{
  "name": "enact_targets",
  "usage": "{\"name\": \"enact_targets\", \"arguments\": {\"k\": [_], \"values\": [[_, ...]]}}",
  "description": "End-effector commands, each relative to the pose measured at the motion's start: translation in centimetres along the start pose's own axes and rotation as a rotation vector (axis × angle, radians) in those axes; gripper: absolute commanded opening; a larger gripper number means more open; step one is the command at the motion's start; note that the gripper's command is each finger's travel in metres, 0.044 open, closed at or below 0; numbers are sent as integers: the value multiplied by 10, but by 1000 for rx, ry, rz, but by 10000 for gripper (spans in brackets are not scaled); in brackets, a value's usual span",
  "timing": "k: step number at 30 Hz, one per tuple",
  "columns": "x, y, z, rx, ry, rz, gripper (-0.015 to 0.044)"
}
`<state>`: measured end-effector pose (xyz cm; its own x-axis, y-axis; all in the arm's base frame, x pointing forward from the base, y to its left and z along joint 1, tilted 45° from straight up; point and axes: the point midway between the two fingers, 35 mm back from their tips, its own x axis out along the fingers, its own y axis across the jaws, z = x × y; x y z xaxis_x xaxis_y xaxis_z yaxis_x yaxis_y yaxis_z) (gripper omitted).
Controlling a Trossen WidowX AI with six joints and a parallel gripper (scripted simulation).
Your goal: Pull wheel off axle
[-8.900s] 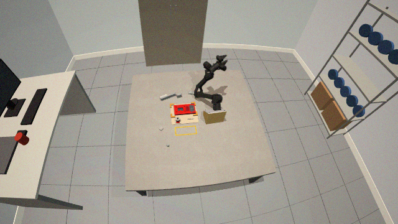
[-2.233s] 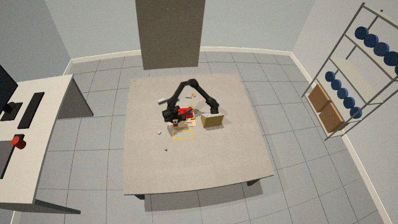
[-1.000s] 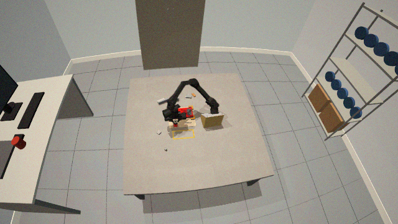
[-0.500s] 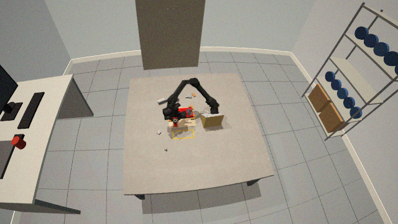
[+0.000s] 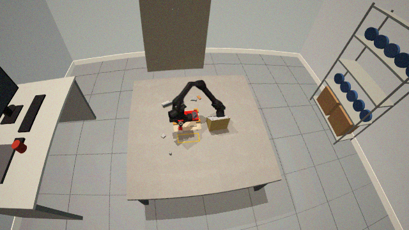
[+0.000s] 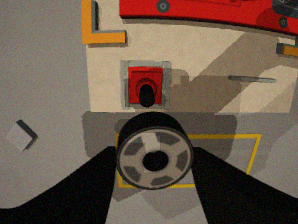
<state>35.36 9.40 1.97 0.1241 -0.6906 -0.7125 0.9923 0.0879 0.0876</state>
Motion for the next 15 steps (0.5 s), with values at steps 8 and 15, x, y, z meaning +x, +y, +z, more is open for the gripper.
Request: {"name": "enact_targets", "arguments": {"k": [8, 15], "values": [[-4, -43, -66, -8, 6, -13, 0], [-5, -58, -84, -5, 3, -14, 0]]}}
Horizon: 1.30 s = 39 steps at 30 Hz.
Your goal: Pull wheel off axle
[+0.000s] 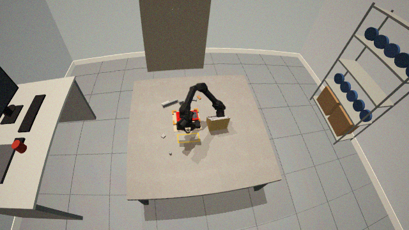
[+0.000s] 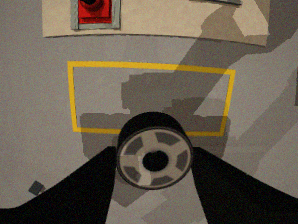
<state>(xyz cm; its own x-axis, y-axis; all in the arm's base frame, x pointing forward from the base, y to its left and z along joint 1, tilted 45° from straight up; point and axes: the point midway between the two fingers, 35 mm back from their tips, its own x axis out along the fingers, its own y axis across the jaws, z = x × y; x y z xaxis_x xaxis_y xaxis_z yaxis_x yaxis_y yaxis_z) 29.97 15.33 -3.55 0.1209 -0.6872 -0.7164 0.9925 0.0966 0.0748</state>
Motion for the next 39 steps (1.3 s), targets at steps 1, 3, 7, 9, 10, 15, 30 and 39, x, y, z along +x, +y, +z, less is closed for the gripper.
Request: {"name": "enact_targets", "arguments": {"k": [1, 3, 7, 9, 10, 15, 30, 39], "values": [[4, -5, -3, 10, -2, -11, 0], [7, -5, -3, 10, -2, -11, 0], [20, -5, -3, 10, -3, -11, 0], [23, -5, -3, 10, -3, -11, 0], [24, -5, -3, 10, -3, -11, 0], [46, -3, -4, 10, -2, -10, 0], [102, -5, -3, 16, -2, -15, 53], [100, -5, -3, 16, -1, -15, 289]]}}
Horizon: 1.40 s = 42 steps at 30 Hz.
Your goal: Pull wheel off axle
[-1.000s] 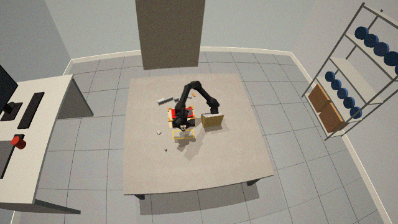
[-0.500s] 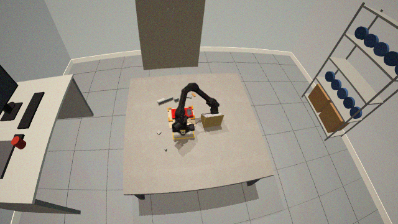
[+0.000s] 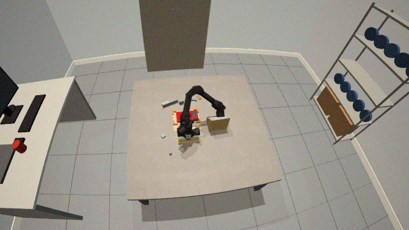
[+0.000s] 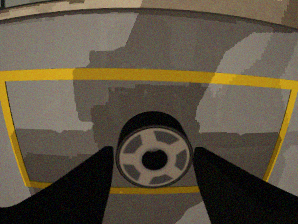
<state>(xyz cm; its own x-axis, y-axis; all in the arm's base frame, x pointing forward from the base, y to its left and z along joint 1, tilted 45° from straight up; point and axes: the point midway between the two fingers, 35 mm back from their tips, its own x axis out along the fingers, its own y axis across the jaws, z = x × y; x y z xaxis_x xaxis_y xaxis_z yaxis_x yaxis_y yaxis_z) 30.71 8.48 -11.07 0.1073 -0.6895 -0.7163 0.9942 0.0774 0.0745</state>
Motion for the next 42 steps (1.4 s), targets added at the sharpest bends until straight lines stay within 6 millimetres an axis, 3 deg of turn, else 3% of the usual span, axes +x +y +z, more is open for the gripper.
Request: {"name": "enact_targets", "arguments": {"k": [1, 7, 10, 11, 15, 19, 42], "values": [[-7, 1, 0, 1, 0, -1, 300], [-58, 0, -1, -3, -2, 3, 300], [-60, 0, -1, -3, -2, 3, 300], [-56, 0, -2, -8, 1, 18, 326], [-83, -39, 13, -9, 4, 9, 431], [-102, -79, 32, -8, -1, -1, 440], [-103, -81, 33, -8, -2, -1, 440]]}}
